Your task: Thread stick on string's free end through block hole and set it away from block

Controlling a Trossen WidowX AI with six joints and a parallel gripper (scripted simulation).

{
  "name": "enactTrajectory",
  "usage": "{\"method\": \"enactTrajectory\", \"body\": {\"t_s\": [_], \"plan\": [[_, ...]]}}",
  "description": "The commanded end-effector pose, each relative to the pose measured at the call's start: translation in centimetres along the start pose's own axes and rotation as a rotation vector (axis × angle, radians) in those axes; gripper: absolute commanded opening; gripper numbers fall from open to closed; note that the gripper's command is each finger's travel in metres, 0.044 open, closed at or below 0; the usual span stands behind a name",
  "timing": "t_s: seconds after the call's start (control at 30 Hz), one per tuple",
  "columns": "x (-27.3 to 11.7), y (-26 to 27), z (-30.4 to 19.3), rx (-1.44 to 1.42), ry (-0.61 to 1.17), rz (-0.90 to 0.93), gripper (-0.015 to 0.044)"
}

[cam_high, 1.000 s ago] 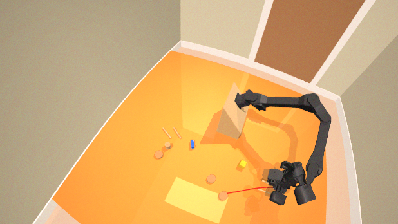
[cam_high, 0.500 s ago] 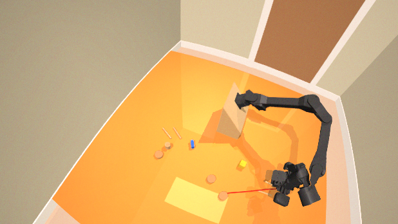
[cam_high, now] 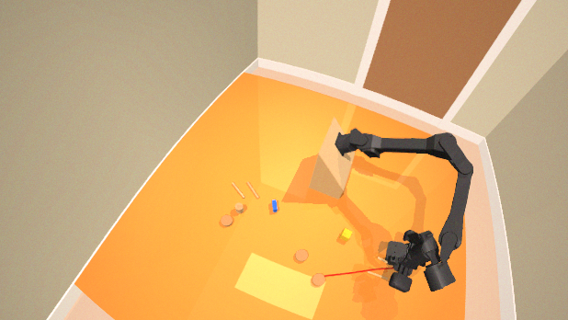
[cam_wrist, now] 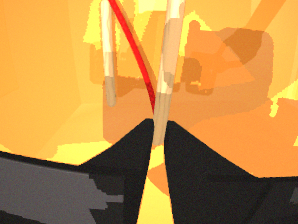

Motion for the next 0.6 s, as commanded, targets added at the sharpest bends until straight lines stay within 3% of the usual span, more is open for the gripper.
{"method": "enactTrajectory", "body": {"t_s": [0.0, 0.57], "plan": [[0.4, -0.4, 0.3, 0.007, -0.004, 0.000, 0.0000], [1.9, -1.9, 1.0, 0.008, -0.005, -0.001, 0.0000]]}}
Point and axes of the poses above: the point midway between the two fingers, 35 mm back from their tips, its own x axis out along the fingers, its own y axis across the jaws, z = x × y, the point moved 5 cm from there along -x, back along the fingers, and after that the axes turned 1 degree about -x, right-handed, at the moved point
